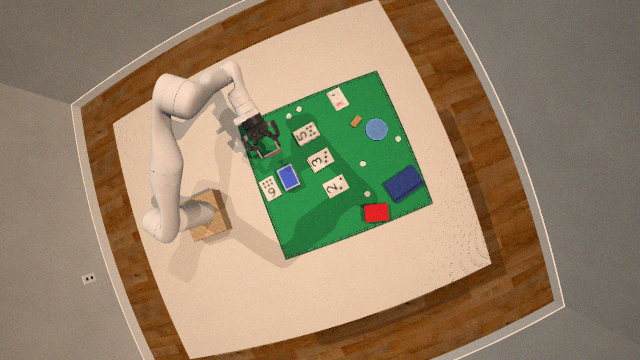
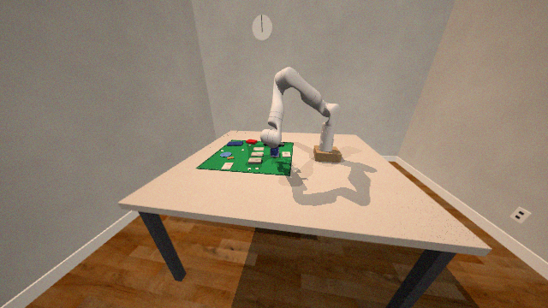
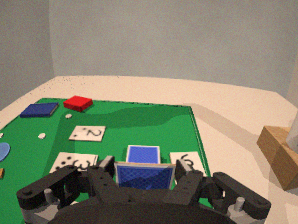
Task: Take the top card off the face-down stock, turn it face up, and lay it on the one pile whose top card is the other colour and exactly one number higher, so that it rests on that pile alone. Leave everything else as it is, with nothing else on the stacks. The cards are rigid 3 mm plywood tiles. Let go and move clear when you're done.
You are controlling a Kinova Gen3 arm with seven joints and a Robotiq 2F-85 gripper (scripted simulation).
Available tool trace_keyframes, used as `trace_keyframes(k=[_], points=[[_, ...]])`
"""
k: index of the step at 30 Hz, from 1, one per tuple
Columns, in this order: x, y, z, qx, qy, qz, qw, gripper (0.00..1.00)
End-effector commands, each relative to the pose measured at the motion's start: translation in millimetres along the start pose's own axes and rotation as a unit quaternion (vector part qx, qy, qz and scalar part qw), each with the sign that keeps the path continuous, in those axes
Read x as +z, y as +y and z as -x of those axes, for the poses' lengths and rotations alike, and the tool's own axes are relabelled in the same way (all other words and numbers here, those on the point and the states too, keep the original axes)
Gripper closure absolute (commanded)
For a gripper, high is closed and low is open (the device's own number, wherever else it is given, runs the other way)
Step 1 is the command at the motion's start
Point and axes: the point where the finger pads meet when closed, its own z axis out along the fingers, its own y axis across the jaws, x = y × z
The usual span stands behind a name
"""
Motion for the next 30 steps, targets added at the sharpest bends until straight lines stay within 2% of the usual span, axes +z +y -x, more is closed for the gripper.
trace_keyframes(k=[1,14,30], points=[[0.1,2.2,6.3,-0.005,0.016,-0.001,1.000,0.29],[0.4,2.2,8.8,-0.005,0.089,-0.003,0.996,0.29],[0.7,2.2,10.2,-0.005,0.130,-0.004,0.991,0.29]])
